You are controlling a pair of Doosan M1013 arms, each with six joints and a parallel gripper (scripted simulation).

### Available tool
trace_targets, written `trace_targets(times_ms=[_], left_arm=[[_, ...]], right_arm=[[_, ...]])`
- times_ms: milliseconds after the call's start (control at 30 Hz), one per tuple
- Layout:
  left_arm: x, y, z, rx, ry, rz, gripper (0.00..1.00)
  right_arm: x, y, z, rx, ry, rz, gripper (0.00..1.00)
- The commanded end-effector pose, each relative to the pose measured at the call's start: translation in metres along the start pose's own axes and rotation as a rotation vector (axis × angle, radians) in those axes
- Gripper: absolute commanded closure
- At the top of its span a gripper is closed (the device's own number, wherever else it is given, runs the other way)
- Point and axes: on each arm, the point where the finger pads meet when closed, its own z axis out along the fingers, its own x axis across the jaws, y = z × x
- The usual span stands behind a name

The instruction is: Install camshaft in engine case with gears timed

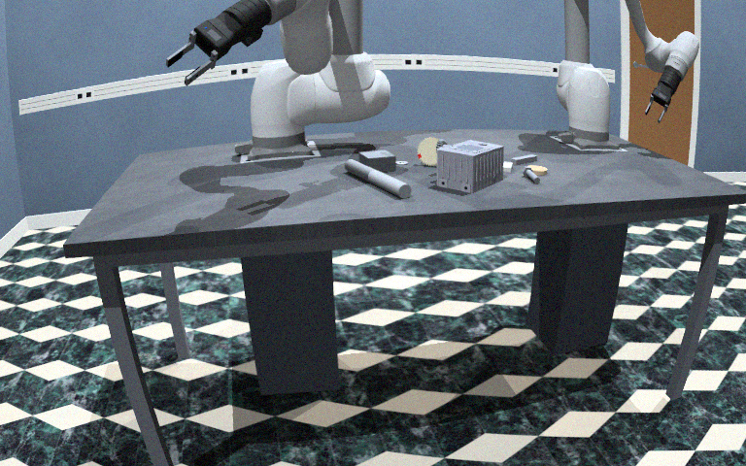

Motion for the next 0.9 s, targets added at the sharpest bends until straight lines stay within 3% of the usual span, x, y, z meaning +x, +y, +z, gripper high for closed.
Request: trace_targets(times_ms=[0, 100, 167, 200, 667, 733, 767, 867], left_arm=[[0.000, 0.000, 0.000, 0.001, 0.000, 0.000, 0.00], [0.000, 0.000, 0.000, 0.001, 0.000, 0.000, 0.00], [0.000, 0.000, 0.000, 0.001, 0.000, 0.000, 0.00], [0.000, 0.000, 0.000, 0.001, 0.000, 0.000, 0.00], [0.000, 0.000, 0.000, 0.001, 0.000, 0.000, 0.00], [0.000, 0.000, 0.000, 0.001, 0.000, 0.000, 0.00], [0.000, 0.000, 0.000, 0.001, 0.000, 0.000, 0.00], [0.000, 0.000, 0.000, 0.001, 0.000, 0.000, 0.00]], right_arm=[[0.056, 0.010, -0.039, 0.056, 0.046, -0.061, 0.00], [0.093, 0.009, -0.069, 0.088, 0.084, -0.115, 0.00], [0.093, 0.009, -0.069, 0.088, 0.084, -0.115, 0.00], [0.123, 0.007, -0.096, 0.110, 0.112, -0.156, 0.00], [0.261, -0.047, -0.266, 0.266, 0.322, -0.516, 0.00], [0.261, -0.047, -0.266, 0.266, 0.322, -0.516, 0.00], [0.284, -0.064, -0.304, 0.287, 0.352, -0.576, 0.00], [0.299, -0.080, -0.335, 0.314, 0.393, -0.660, 0.00]])
